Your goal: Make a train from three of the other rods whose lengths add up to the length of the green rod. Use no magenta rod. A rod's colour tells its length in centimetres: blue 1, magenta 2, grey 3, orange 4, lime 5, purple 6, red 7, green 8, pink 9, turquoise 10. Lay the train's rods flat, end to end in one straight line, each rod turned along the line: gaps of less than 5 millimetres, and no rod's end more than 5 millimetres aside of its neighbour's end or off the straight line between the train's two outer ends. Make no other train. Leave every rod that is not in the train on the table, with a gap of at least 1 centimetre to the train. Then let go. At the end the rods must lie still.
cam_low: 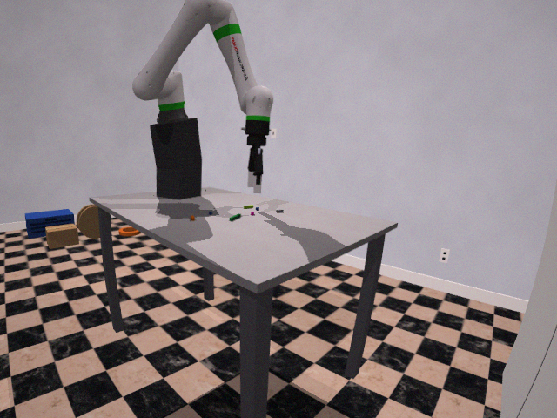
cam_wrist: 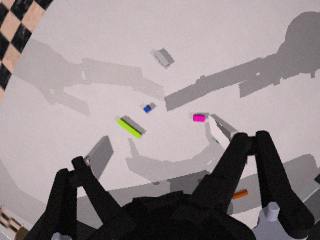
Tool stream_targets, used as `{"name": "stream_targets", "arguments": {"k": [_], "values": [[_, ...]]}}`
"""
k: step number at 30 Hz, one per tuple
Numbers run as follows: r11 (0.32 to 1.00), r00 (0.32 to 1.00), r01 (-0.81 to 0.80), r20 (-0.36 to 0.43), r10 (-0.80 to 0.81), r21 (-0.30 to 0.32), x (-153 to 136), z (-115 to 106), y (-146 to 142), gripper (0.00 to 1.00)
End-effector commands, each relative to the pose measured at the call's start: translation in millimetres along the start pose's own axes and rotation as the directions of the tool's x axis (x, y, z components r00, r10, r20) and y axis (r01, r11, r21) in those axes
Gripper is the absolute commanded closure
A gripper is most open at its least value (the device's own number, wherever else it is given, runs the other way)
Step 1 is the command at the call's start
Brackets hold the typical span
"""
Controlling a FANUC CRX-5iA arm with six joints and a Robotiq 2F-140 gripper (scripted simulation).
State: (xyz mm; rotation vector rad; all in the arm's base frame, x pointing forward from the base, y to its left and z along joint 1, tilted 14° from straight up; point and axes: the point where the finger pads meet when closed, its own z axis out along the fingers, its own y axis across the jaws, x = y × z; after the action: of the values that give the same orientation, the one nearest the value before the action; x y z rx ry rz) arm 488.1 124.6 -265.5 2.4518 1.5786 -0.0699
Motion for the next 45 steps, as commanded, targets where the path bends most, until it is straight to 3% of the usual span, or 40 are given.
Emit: {"name": "stream_targets", "arguments": {"k": [1, 7, 8, 14, 22, 24, 26, 30, 35, 36, 45], "values": [[0.986, 0.987, -0.163, -0.007, 0.163, -0.035, 3.4, -1.6, -2.4, 0.0], [0.958, 0.958, -0.286, -0.011, 0.286, -0.033, 6.2, -2.8, -4.6, 0.0], [0.927, 0.928, -0.373, -0.014, 0.373, -0.031, 8.2, -3.8, -6.2, 0.0], [0.847, 0.848, -0.53, -0.019, 0.53, -0.027, 12.0, -5.5, -9.5, 0.0], [0.689, 0.689, -0.725, -0.024, 0.724, -0.02, 17.4, -8.0, -14.4, 0.0], [0.689, 0.689, -0.725, -0.024, 0.724, -0.02, 17.4, -8.0, -14.4, 0.0], [0.609, 0.609, -0.793, -0.025, 0.793, -0.017, 19.6, -9.0, -16.6, 0.0], [0.517, 0.517, -0.856, -0.026, 0.856, -0.013, 22.0, -10.1, -19.0, 0.0], [0.49, 0.49, -0.872, -0.026, 0.871, -0.012, 22.7, -10.4, -19.7, 0.0], [0.49, 0.49, -0.872, -0.026, 0.871, -0.012, 22.7, -10.4, -19.7, 0.85], [0.49, 0.49, -0.872, -0.026, 0.871, -0.012, 22.7, -10.4, -19.7, 0.85]]}}
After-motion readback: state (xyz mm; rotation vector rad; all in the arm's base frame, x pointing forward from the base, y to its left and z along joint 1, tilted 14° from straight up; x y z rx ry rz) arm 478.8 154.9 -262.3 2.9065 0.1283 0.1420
